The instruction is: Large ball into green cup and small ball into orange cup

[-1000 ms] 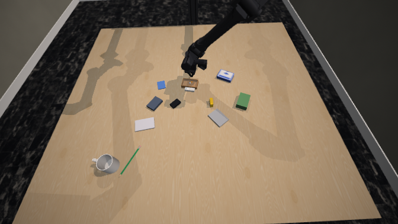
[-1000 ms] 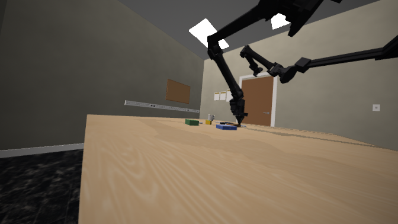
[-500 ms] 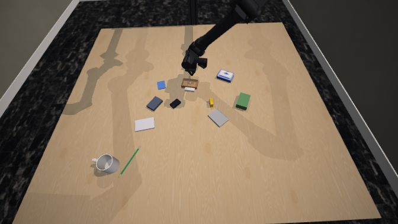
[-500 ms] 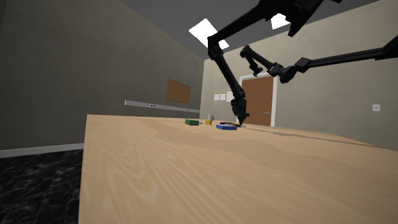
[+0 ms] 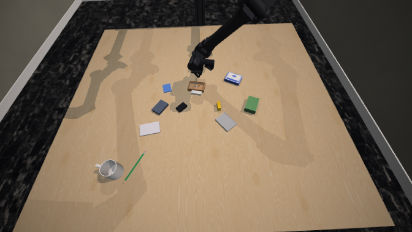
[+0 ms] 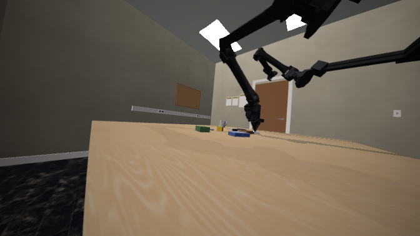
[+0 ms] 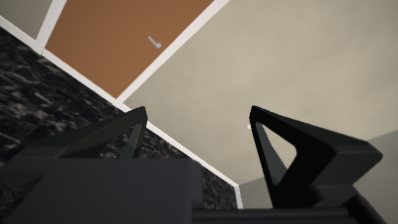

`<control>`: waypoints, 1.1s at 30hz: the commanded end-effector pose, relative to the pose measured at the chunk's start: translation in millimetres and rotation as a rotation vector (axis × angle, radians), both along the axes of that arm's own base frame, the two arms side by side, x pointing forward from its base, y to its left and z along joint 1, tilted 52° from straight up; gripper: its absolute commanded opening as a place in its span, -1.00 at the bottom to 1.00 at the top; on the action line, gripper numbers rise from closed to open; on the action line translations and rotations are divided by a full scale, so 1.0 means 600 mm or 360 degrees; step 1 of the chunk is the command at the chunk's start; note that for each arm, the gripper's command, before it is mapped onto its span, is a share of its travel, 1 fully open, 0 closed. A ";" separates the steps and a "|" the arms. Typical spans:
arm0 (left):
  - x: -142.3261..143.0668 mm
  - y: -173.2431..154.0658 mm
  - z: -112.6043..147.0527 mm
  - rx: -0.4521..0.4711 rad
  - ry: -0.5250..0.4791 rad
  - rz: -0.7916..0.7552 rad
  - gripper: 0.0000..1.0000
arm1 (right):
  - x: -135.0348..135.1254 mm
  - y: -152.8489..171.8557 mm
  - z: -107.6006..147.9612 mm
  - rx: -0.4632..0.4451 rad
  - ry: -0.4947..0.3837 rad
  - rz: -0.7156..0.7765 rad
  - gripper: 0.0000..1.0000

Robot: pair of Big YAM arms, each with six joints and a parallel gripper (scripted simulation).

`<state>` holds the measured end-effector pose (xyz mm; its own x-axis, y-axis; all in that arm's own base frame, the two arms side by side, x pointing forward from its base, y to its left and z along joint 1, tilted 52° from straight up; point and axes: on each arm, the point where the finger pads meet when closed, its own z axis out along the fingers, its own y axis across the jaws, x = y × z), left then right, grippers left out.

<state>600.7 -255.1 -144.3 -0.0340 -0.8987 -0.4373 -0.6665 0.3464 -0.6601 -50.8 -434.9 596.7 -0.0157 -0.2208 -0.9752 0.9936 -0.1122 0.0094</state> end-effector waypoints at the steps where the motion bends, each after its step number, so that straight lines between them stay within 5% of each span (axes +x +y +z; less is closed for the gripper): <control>1: -0.016 -0.017 0.018 -0.0013 -0.0004 -0.0012 -1.00 | -0.012 0.018 0.048 -0.0069 0.0024 -0.0036 1.00; 33: -0.063 -0.026 0.060 -0.0018 -0.0009 0.0009 -1.00 | -0.012 0.018 0.048 -0.0069 0.0024 -0.0036 1.00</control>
<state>564.4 -267.1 -115.1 -0.0352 -0.8979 -0.4387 -0.6674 0.3479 -0.6585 -50.8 -434.9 596.7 -0.0157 -0.2208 -0.9752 0.9936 -0.1122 0.0094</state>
